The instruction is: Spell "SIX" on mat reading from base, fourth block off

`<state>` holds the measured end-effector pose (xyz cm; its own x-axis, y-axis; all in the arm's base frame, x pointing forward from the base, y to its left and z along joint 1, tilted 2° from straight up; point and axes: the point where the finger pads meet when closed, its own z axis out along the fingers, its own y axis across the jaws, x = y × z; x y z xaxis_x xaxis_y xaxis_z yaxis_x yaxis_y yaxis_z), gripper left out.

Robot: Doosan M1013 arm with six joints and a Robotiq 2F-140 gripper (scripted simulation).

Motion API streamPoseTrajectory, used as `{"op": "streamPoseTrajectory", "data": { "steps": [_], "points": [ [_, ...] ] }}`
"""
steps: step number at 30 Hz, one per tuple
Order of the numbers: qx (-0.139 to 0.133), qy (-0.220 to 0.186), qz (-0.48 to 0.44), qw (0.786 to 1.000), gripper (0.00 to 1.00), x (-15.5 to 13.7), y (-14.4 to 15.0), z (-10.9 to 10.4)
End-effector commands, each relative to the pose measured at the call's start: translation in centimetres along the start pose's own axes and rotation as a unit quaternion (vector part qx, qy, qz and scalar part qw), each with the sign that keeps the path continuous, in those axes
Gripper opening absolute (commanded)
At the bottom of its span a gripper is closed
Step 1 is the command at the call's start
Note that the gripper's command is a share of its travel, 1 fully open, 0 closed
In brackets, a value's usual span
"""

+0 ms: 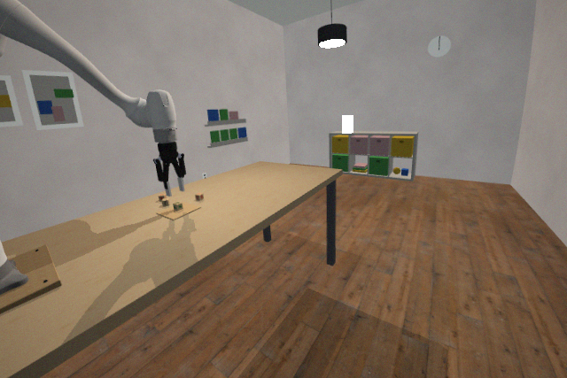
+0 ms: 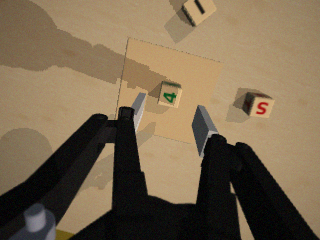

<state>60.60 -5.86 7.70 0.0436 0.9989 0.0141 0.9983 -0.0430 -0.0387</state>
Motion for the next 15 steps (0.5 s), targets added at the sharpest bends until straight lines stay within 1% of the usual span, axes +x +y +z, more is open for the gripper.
{"op": "streamPoseTrajectory", "data": {
  "steps": [1, 3, 15],
  "points": [
    [0.000, 0.000, 0.003, 1.000, 0.40, 0.1, -0.1, 0.8],
    [0.000, 0.000, 0.003, 1.000, 0.40, 0.1, -0.1, 0.8],
    [0.000, 0.000, 0.003, 1.000, 0.40, 0.1, -0.1, 2.6]
  ]
}}
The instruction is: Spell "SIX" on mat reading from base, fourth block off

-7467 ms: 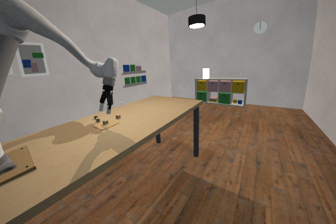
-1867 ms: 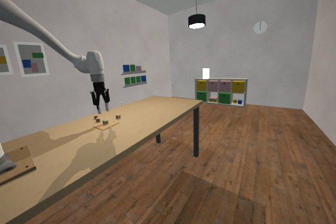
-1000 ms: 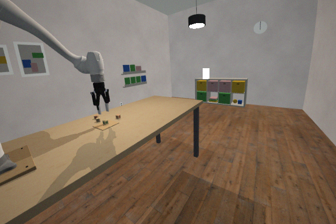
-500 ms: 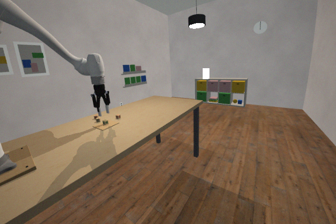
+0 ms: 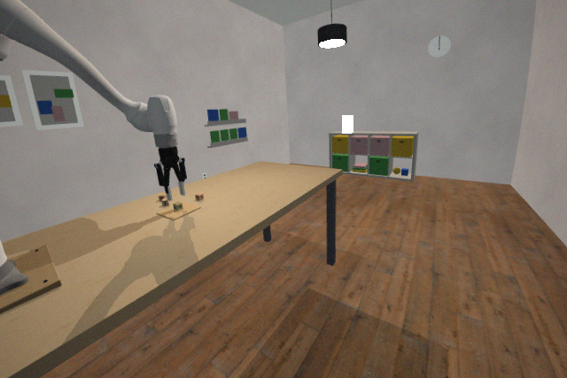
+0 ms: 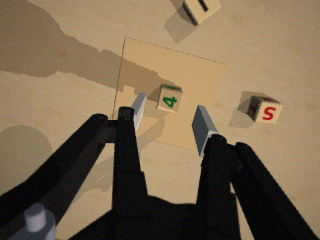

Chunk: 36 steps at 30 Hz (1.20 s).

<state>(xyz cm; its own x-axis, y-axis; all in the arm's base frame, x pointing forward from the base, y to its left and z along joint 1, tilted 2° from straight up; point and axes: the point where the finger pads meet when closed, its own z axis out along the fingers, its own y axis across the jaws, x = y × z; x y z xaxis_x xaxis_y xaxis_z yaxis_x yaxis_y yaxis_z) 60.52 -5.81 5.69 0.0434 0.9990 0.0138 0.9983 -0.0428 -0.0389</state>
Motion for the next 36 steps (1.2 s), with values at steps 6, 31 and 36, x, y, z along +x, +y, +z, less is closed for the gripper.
{"op": "streamPoseTrajectory", "data": {
  "steps": [6, 31, 36],
  "points": [
    [0.000, 0.000, 0.003, 1.000, 0.40, 0.14, -0.05, 1.00],
    [0.000, 0.000, 0.003, 1.000, 0.40, 0.15, -0.05, 1.60],
    [0.000, 0.000, 0.003, 1.000, 0.40, 0.15, -0.05, 1.60]
  ]
}}
